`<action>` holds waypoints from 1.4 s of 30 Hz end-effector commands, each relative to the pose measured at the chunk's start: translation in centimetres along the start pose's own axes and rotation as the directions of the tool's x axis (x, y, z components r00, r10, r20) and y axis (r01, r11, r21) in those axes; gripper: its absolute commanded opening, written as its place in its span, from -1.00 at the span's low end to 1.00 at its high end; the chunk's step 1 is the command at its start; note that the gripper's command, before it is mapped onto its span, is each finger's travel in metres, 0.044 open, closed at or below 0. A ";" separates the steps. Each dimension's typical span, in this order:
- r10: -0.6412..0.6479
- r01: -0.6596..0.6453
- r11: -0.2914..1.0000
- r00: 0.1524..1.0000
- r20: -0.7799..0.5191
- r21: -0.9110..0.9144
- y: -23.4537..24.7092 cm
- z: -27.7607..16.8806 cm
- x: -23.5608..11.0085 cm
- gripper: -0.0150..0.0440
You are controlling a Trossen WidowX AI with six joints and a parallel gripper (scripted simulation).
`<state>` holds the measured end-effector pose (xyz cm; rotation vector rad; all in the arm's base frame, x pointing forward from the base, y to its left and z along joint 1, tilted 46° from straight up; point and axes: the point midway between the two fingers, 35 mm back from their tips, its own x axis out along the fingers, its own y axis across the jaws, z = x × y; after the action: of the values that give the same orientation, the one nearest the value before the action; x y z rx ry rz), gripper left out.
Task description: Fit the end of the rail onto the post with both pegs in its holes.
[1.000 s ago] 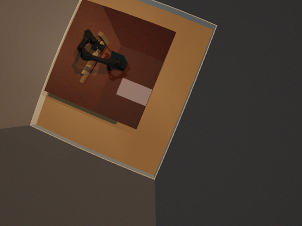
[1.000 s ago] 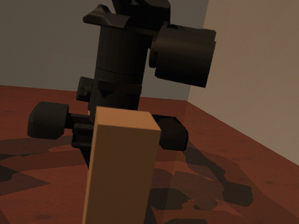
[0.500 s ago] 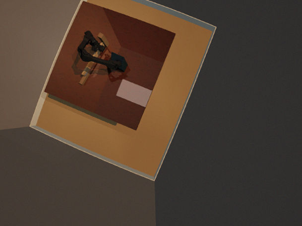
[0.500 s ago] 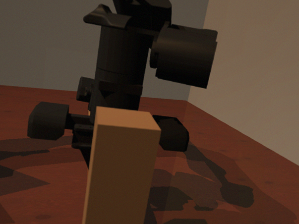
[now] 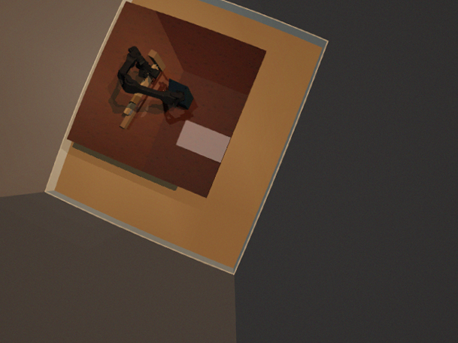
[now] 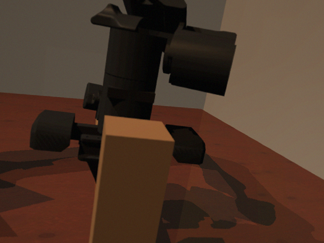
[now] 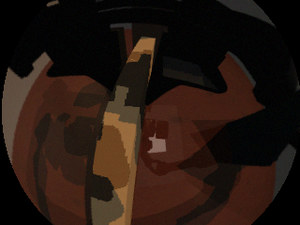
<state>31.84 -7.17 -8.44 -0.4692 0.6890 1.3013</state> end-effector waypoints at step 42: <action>-0.009 0.009 1.000 1.000 -0.008 0.005 0.0 -0.9 -0.3 -0.49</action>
<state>31.74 -7.49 -8.76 -0.4689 0.6888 1.2981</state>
